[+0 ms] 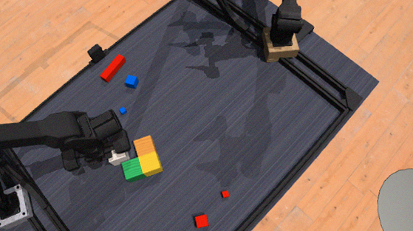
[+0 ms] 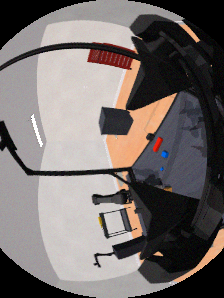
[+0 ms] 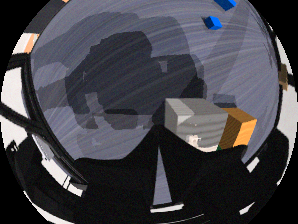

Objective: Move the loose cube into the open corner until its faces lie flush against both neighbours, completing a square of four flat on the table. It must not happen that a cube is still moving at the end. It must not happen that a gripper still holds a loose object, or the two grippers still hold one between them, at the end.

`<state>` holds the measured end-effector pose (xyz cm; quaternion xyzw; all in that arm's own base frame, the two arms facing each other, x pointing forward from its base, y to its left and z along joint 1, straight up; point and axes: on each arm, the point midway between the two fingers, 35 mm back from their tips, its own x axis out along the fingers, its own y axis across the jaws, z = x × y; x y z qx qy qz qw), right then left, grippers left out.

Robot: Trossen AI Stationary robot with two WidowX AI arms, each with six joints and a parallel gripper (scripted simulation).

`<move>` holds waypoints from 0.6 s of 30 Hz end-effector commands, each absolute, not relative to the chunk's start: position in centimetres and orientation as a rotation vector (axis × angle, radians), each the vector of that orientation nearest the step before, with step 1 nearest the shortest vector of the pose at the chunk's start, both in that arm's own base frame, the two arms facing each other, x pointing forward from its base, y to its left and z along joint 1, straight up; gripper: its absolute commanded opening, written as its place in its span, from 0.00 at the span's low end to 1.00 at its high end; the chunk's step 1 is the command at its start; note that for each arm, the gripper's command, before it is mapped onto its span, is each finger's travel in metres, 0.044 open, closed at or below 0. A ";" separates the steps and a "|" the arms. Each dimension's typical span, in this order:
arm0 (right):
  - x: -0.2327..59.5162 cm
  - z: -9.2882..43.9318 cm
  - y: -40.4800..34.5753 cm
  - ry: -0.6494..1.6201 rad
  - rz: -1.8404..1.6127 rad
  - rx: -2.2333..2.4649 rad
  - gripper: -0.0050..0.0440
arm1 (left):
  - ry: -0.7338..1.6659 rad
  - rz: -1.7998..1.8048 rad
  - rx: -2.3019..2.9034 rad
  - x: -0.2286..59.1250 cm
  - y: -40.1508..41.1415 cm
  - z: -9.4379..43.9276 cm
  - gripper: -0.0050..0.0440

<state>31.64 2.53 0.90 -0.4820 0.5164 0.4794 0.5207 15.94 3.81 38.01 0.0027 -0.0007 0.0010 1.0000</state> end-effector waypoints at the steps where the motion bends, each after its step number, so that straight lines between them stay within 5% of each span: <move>1: 32.0 0.6 2.5 1.243 1.155 -1.155 0.10 | -0.001 0.000 -0.001 15.9 3.8 38.0 0.92; 18: 32.9 0.6 2.4 1.243 1.155 -1.155 0.10 | -0.001 0.000 -0.001 15.9 3.8 38.0 0.92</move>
